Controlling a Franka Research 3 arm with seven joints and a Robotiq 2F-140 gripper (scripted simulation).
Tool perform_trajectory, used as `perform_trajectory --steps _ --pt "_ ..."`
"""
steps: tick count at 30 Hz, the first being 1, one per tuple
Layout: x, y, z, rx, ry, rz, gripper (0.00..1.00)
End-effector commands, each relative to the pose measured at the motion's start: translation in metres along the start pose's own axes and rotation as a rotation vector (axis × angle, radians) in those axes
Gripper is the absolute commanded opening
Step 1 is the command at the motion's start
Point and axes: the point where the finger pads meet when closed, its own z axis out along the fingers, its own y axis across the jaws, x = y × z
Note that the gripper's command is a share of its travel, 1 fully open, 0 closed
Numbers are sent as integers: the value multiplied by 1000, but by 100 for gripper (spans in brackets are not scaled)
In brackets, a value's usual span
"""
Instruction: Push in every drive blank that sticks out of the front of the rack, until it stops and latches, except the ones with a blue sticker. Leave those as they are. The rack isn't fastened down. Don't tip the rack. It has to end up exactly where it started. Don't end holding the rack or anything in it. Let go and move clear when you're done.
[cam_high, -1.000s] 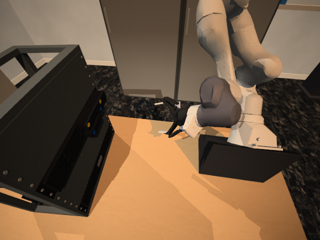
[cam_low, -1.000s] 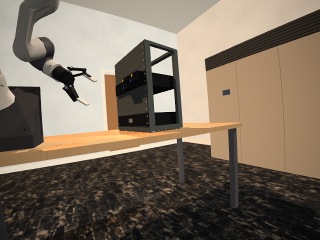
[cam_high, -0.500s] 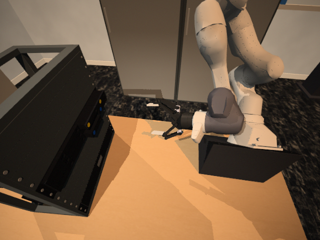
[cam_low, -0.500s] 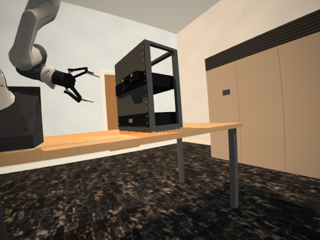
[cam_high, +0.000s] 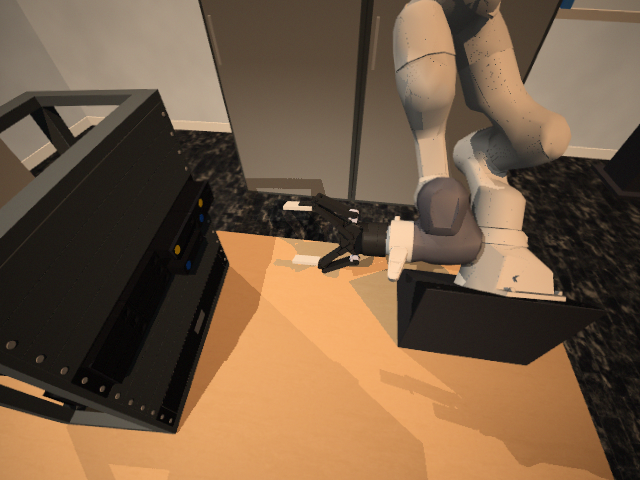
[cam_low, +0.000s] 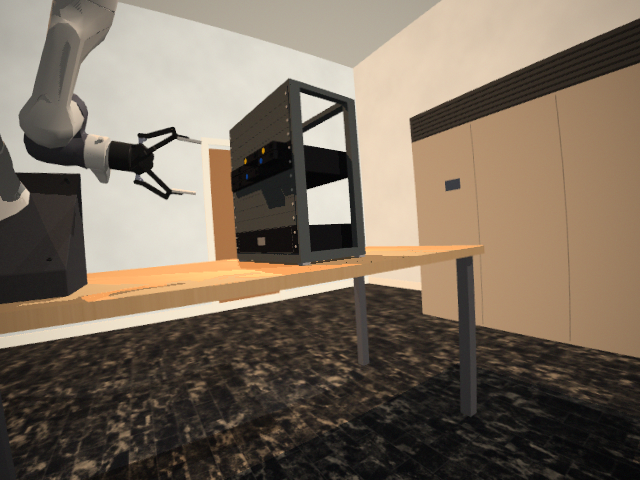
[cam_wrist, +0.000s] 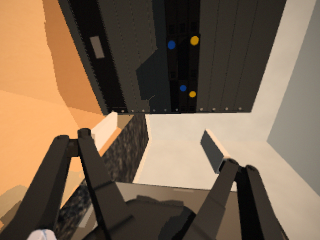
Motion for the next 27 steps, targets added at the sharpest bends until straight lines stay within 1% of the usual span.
perform_trajectory --steps 1,7,13,27 --pt "11 8 1 -21 64 -106 100" --pt "19 19 3 -56 118 -170 100" --pt "24 28 3 -82 154 -217 100" --pt "30 38 4 -110 188 -266 100"
